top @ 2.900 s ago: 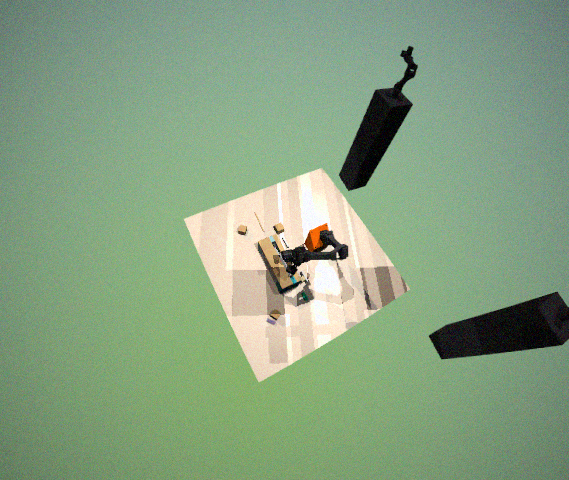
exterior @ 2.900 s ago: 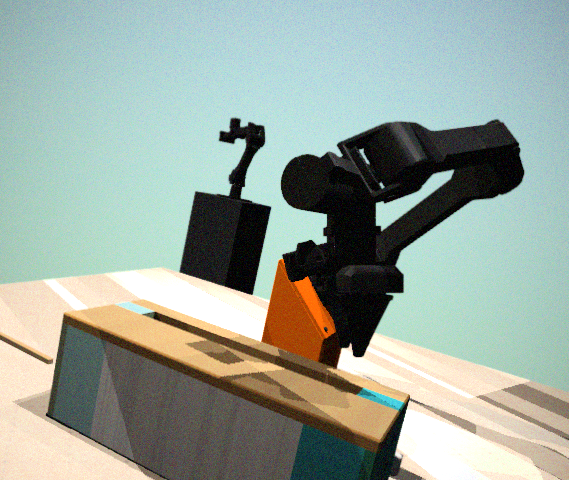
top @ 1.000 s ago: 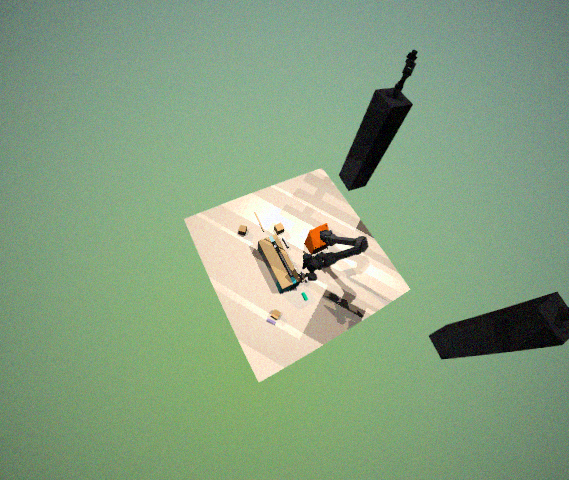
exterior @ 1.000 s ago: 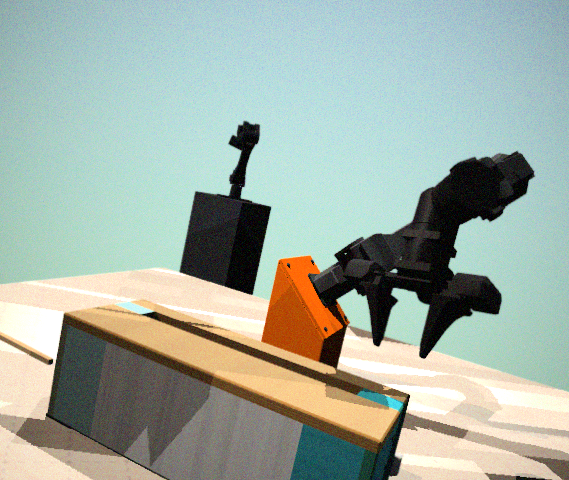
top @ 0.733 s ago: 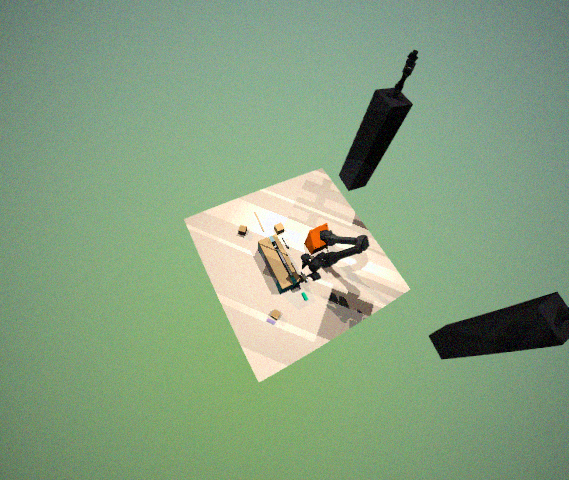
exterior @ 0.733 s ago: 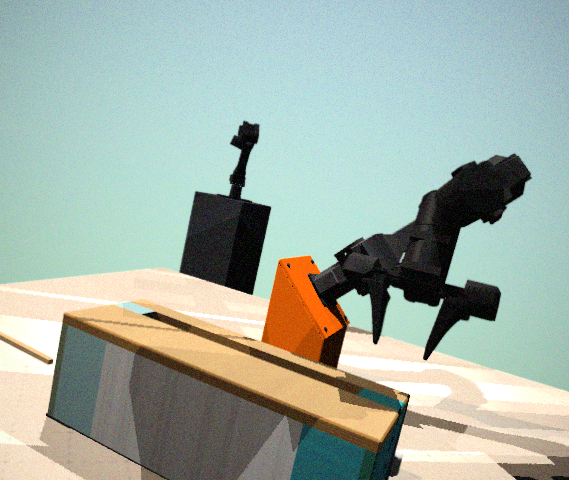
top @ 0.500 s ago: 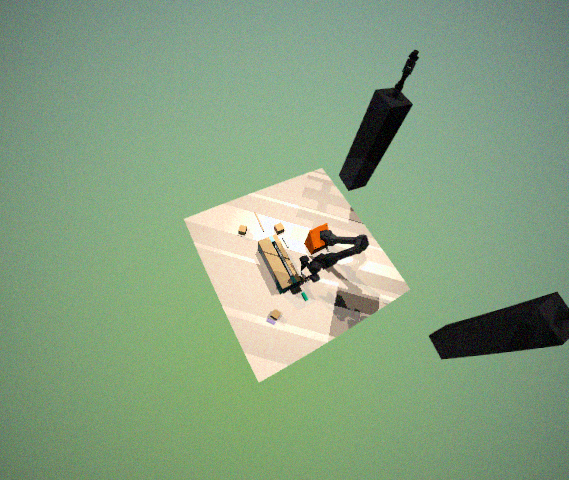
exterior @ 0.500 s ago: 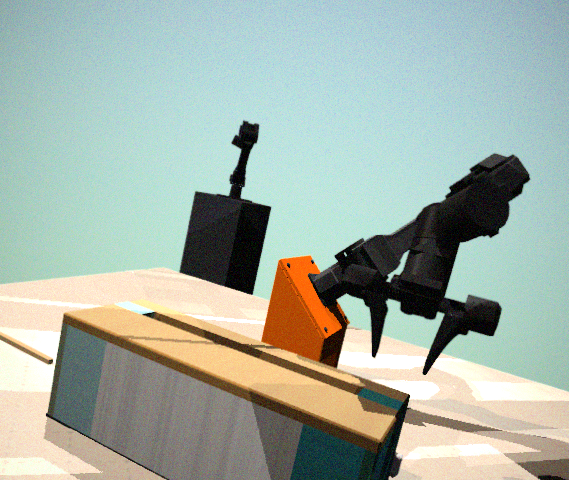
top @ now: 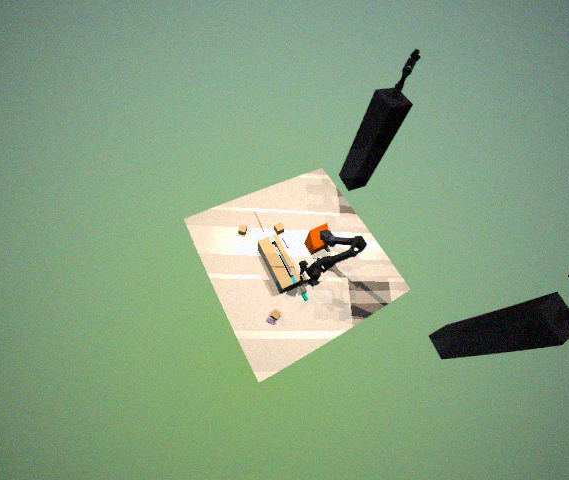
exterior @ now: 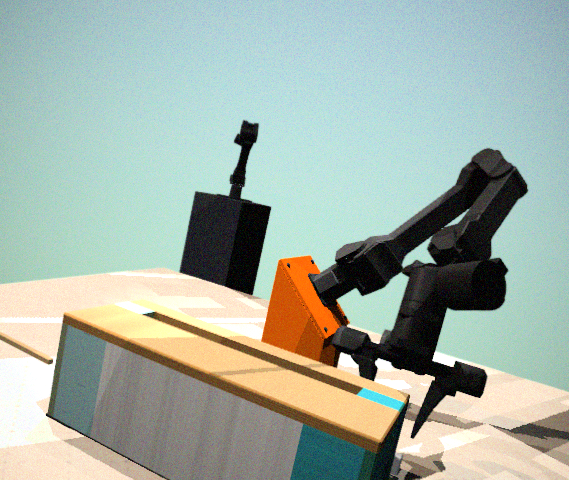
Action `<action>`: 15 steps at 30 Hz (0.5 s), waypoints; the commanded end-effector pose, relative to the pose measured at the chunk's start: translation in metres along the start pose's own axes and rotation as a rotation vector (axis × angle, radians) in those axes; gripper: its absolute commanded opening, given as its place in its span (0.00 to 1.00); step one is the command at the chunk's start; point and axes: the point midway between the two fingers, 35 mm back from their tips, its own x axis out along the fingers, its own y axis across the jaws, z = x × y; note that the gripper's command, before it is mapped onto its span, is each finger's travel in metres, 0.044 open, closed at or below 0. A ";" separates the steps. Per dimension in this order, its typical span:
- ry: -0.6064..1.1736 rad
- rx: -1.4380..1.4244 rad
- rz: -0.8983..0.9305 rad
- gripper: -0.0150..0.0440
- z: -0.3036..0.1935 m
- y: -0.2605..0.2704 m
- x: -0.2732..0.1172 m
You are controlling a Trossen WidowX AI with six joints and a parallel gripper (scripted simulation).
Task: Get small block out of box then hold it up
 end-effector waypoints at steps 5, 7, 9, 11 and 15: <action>-0.005 0.009 0.008 0.74 0.006 0.004 0.013; -0.005 0.009 0.008 0.74 0.008 0.004 0.016; -0.004 0.009 0.008 0.74 0.009 0.004 0.020; -0.004 0.009 0.008 0.74 0.010 0.004 0.023; -0.004 0.009 0.007 0.74 0.012 0.004 0.029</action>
